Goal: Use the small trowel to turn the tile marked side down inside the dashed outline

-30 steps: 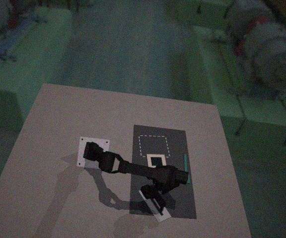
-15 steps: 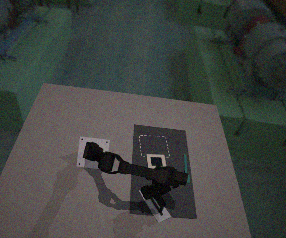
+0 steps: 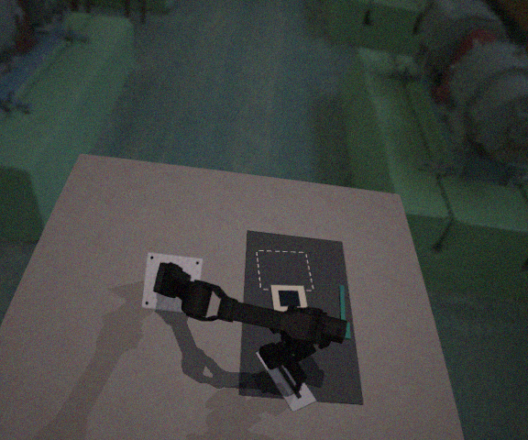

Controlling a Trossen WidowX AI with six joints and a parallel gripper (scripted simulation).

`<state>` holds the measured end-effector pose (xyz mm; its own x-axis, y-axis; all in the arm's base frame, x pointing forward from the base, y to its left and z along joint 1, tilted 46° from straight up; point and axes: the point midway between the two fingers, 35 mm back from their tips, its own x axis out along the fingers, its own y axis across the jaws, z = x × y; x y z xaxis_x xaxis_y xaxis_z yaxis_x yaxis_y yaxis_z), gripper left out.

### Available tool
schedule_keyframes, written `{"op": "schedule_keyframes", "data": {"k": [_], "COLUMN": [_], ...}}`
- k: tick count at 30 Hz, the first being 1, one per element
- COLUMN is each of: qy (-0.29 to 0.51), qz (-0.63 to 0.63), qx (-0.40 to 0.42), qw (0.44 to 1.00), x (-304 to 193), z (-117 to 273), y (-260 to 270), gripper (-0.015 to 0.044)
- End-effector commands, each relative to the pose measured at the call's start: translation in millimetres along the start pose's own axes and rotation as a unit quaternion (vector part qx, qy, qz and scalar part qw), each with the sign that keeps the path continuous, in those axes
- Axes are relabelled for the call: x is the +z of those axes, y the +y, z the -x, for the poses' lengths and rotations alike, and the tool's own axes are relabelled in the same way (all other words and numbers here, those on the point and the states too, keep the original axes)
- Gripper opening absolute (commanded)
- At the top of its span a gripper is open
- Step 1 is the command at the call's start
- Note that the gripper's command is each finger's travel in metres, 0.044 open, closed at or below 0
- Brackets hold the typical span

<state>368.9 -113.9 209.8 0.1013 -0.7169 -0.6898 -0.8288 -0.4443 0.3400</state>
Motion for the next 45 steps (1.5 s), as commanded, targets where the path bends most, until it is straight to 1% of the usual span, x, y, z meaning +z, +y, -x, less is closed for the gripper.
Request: {"op": "schedule_keyframes", "data": {"k": [1, 6, 10, 15, 16, 34, 36, 40, 44, 45], "qy": [-0.001, -0.001, -0.001, -0.001, -0.001, -0.001, -0.001, -0.002, -0.002, -0.001], "qz": [-0.001, -0.062, -0.072, -0.072, -0.072, -0.072, -0.072, -0.072, -0.072, -0.068], "qx": [0.000, 0.000, 0.000, 0.000, 0.000, 0.000, 0.000, 0.000, 0.000, -0.009], "qw": [1.000, 0.998, 0.997, 0.997, 0.997, 0.997, 0.997, 0.997, 0.997, 0.998], "x": [0, 0, 0, 0, 0, 0, 0, 0, 1, 2], "z": [0, 0, 0, 0, 0, 0, 7, 42, 44, 46], "y": [0, 0, 0, 0, 0, 0, -1, 0, 0, -4], "gripper": [0.0130, 0.0130, 0.0130, 0.0261, 0.0270, 0.0270, 0.0270, 0.0270, 0.0270, 0.0296]}}
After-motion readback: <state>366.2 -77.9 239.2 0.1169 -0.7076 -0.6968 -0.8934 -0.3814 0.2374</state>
